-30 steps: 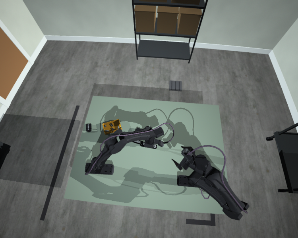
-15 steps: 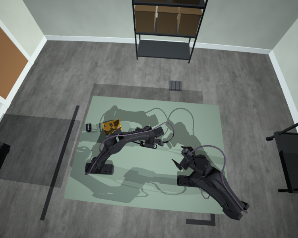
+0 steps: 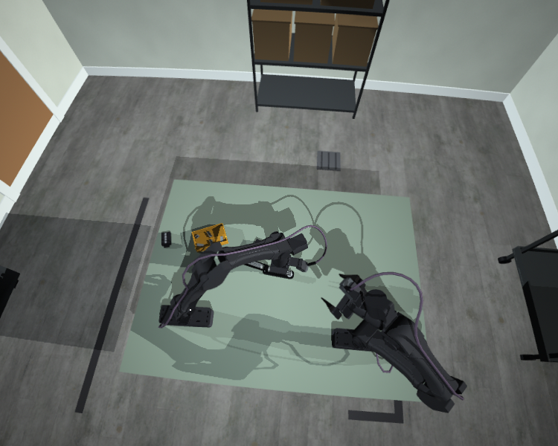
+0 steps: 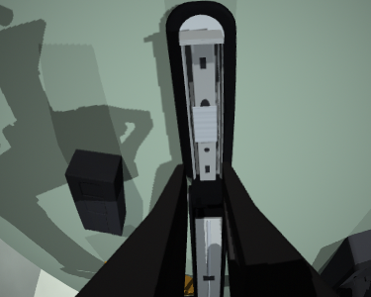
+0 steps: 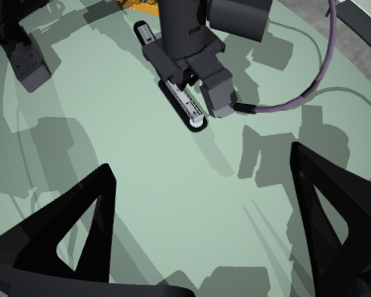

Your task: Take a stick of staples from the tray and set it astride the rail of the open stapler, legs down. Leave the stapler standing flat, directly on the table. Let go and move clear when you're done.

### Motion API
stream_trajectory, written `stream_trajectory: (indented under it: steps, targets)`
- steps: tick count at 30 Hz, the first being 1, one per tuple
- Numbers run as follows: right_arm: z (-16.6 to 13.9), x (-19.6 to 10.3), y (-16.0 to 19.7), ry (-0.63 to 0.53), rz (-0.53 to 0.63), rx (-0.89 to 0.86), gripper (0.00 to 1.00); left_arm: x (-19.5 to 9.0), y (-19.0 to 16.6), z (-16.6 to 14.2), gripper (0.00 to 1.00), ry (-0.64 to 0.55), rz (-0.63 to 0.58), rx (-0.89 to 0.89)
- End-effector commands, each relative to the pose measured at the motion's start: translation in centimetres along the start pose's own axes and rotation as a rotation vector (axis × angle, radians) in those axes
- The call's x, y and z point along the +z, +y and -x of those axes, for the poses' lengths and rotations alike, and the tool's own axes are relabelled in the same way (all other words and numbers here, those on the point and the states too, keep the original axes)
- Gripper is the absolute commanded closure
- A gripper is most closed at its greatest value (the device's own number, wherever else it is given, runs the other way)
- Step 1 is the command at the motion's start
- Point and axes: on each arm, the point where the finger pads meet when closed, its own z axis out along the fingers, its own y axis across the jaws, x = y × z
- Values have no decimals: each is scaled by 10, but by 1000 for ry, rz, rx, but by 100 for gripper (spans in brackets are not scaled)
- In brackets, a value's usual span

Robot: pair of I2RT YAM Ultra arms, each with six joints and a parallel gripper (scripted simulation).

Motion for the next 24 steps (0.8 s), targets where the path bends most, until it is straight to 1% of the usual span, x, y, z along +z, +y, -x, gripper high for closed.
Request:
stream_trajectory:
  steps: [1,2,6,8,10,14,17,19,20,24]
  targets:
    - [4,-5,-1,-27,-6,0,0,-49,1,11,82,-62,26,14]
    - [4,-5,-1,-27,-6,0,0,-49,1,11,82,-62,26,14]
    - [4,-5,-1,-27,-6,0,0,-27,0,3,82,-21,-5,12]
    - [4,-5,-1,-27,-6,0,0,-25,0,2,82,-16,-9,8]
    - [4,-5,-1,-27,-6,0,0,-30,1,2,82,-20,-6,6]
    - [4,-5,-1,-27,-6,0,0,-30,7,13,36,-91,24,-48]
    - [4,-5,-1,-27,-6,0,0,-36,14,25,2,-207,58,-135]
    - [4,-5,-1,-27,-6,0,0,-36,14,25,2,-207,58,-135]
    - [4,-5,-1,-27,-6,0,0,-38,15,27,0,-242,66,-164]
    - [4,-5,-1,-27,-6,0,0,-45,11,21,0,-346,87,-270]
